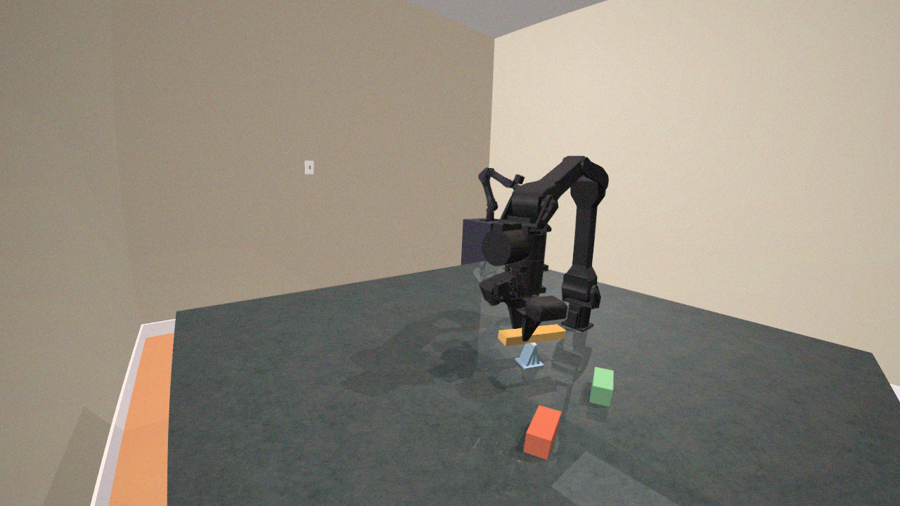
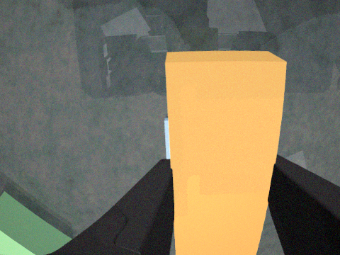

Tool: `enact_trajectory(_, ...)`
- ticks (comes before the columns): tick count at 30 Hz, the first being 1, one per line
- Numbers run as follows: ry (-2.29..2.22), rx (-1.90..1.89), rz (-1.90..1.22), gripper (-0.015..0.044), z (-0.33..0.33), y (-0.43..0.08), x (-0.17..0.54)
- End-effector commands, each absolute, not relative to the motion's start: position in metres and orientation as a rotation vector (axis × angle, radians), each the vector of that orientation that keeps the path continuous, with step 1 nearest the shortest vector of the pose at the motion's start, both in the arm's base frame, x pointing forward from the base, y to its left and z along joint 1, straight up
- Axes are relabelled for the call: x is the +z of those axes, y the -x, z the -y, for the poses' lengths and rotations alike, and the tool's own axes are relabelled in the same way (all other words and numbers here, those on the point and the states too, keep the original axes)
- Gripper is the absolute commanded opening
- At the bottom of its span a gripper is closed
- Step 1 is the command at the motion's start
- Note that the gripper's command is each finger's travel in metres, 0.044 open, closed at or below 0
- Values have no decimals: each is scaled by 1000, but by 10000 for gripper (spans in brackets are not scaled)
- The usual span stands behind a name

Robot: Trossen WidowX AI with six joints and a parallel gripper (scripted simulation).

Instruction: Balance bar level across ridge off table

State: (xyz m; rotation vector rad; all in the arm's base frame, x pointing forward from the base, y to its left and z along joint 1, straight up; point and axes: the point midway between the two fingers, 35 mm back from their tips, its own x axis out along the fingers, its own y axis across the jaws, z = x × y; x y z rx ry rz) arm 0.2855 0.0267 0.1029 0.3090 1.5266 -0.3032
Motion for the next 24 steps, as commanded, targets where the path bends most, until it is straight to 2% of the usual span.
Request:
enact_trajectory(1,-314,-303,-1525,0,-27,-286,102)
enact_trajectory(24,-314,-303,-1525,0,-27,-286,100)
